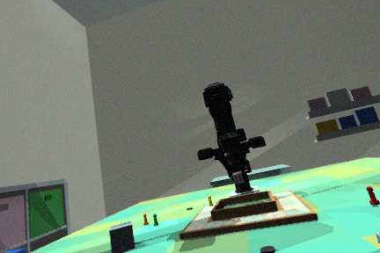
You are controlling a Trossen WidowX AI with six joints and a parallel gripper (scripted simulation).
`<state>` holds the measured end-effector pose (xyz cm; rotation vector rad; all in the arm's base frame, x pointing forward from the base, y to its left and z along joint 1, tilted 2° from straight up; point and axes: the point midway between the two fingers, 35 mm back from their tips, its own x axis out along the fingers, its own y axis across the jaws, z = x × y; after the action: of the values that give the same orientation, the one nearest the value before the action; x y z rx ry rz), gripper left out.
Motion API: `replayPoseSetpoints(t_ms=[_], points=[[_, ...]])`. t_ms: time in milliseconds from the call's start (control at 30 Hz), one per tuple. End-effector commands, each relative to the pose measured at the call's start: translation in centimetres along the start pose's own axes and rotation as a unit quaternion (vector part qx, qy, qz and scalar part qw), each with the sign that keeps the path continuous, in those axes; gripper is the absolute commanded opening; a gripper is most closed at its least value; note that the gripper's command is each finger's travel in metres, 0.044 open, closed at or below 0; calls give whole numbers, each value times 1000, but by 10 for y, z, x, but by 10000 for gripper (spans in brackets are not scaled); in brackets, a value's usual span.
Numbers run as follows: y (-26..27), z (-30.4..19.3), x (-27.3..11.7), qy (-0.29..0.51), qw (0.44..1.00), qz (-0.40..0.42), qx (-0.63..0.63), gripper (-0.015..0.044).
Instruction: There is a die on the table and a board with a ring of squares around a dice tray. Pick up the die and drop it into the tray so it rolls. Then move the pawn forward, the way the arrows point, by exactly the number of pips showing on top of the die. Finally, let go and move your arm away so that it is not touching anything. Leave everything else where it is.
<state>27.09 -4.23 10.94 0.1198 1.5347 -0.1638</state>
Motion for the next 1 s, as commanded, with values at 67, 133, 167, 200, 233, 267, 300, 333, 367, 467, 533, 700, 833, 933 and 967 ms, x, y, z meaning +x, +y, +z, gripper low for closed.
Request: replayPoseSetpoints(t_ms=[67, 133, 167, 200, 233, 267, 300, 333, 367, 467, 533, 700, 833, 933, 967], points=[[0, 1, 1, -70, 998, -2, -7, 0], [0, 1, 2, -104, 995, -2, -7, 0], [0, 2, 2, -121, 993, -2, -7, 0], [0, 2, 2, -138, 990, -2, -7, 0], [0, 3, 3, -154, 988, -2, -7, 0], [0, 3, 4, -171, 985, -2, -8, 0], [0, 3, 4, -188, 982, -2, -8, 0], [0, 4, 5, -205, 979, -2, -8, 0], [0, 4, 5, -221, 975, -2, -8, 0], [1, 5, 5, -271, 963, -1, -7, 0], [1, 4, 5, -303, 953, -1, -7, 0], [1, 5, 7, -383, 924, 0, -6, 0], [1, 4, 7, -406, 914, 0, -6, 0], [1, -2, 0, -406, 914, 0, -6, 0], [0, -8, -6, -406, 914, 0, -6, 0]])
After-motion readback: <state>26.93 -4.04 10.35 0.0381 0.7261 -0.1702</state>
